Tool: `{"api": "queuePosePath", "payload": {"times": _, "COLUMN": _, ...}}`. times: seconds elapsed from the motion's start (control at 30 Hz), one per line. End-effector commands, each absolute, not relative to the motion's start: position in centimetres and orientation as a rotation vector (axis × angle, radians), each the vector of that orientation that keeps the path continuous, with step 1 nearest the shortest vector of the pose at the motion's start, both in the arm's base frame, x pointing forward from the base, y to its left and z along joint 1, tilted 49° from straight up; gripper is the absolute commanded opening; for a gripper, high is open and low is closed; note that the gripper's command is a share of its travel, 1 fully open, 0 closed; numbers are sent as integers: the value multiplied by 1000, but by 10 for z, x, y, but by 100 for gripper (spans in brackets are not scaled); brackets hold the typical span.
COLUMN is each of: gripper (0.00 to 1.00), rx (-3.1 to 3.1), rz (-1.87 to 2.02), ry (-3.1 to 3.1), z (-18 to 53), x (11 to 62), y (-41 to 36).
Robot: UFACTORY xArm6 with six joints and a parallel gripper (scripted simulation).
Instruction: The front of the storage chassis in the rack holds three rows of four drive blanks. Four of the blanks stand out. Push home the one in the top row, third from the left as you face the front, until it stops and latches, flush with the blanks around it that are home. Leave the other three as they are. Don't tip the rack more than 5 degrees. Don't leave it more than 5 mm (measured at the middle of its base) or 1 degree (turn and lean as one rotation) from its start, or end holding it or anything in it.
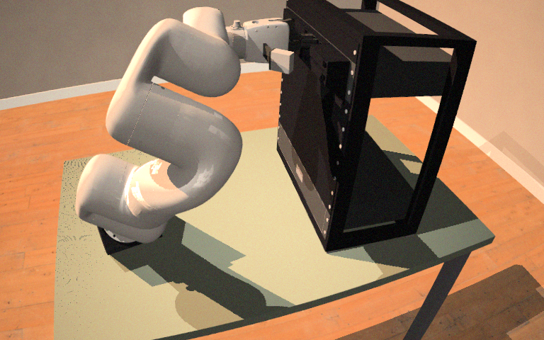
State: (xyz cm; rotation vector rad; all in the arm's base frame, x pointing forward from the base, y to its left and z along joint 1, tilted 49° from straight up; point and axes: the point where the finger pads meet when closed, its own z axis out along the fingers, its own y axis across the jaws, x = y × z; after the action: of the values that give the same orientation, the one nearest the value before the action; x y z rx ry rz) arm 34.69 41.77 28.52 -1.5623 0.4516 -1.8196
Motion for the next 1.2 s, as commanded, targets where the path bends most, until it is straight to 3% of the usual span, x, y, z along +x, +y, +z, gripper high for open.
{"api": "queuePosePath", "payload": {"times": 0.0, "gripper": 0, "rx": -1558, "rz": -1819, "ry": 454, "z": 287, "x": 347, "y": 418}}
{"api": "queuePosePath", "payload": {"times": 0.5, "gripper": 0, "rx": -1558, "rz": -1819, "ry": 454, "z": 283, "x": 330, "y": 415}}
{"api": "queuePosePath", "payload": {"times": 0.9, "gripper": 0, "rx": -1558, "rz": -1819, "ry": 454, "z": 269, "x": 267, "y": 404}}
{"api": "queuePosePath", "payload": {"times": 1.17, "gripper": 0, "rx": -1558, "rz": -1819, "ry": 454, "z": 266, "x": 256, "y": 402}}
